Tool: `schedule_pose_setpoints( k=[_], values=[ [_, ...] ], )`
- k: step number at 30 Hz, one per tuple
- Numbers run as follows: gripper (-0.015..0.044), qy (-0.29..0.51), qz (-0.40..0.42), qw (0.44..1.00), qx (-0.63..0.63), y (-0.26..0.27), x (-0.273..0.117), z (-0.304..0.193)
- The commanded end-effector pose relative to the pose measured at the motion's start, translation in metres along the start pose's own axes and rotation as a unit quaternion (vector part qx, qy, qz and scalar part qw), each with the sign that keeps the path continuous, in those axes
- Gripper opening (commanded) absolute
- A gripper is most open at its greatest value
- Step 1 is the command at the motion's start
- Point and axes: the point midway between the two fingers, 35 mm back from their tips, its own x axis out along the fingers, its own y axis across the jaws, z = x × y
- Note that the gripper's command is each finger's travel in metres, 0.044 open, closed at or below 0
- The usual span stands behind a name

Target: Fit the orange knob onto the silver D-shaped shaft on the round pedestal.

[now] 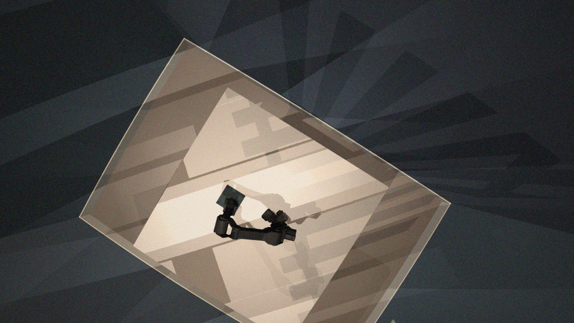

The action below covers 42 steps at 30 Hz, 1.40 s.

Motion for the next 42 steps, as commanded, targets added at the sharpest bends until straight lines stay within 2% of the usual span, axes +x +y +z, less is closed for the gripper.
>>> schedule_pose_setpoints(
  k=[1, 7, 17, 42],
  values=[
    [0.0, -0.003, -0.009, 1.0, -0.002, 0.001, -0.029, -0.001],
    [0.0, -0.003, -0.008, 1.0, -0.001, 0.007, -0.057, -0.004],
    [0.0, -0.002, -0.022, 1.0, 0.0, 0.009, -0.058, -0.004],
    [0.0, 0.001, -0.265, 0.964, -0.001, 0.035, -0.104, -0.004]
  ],
)
